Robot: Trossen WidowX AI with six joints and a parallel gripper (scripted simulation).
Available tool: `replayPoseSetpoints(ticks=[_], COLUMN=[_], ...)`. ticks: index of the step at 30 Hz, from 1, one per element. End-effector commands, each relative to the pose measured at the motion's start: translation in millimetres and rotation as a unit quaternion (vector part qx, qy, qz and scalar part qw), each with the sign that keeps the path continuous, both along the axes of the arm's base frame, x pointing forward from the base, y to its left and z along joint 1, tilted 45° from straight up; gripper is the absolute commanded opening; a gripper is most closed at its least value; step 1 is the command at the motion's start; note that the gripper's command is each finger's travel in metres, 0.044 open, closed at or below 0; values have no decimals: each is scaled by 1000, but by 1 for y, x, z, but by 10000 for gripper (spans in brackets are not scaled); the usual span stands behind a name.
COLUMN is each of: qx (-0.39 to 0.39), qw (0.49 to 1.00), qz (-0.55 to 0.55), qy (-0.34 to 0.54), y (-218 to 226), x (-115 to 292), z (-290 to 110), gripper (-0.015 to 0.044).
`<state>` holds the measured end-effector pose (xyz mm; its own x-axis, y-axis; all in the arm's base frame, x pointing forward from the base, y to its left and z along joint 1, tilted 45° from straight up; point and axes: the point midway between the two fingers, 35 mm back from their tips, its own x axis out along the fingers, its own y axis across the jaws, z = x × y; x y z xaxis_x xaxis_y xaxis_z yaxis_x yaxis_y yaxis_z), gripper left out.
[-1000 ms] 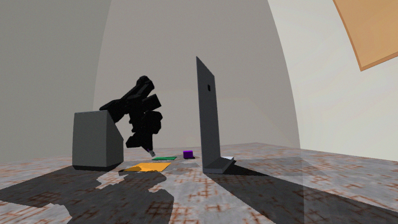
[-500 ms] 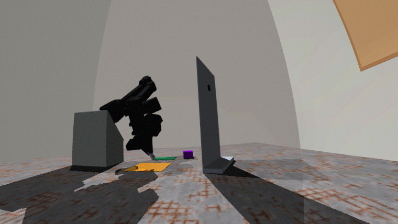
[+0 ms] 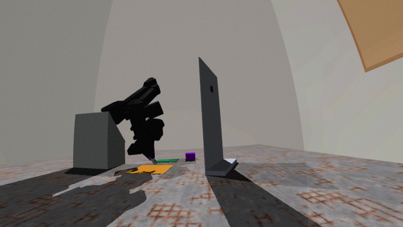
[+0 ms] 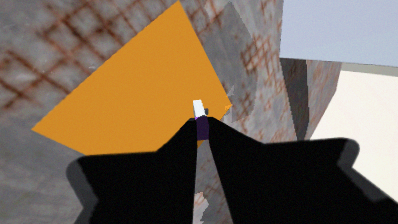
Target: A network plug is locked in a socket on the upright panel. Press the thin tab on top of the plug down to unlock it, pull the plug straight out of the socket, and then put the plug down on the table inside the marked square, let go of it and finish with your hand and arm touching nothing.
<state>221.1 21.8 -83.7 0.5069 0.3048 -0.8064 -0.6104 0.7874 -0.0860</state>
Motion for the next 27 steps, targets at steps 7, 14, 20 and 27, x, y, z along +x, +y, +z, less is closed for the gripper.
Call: replayPoseSetpoints(ticks=[7, 14, 20, 27], qx=[1, 1, 2, 2], qw=[1000, 1000, 1000, 1000], qz=[-3, -3, -3, -3], qy=[0, 0, 0, 0], y=[4, 8, 9, 12], x=[-1, -2, -2, -1], z=[-4, -7, -8, -10], gripper=[0, 0, 0, 0])
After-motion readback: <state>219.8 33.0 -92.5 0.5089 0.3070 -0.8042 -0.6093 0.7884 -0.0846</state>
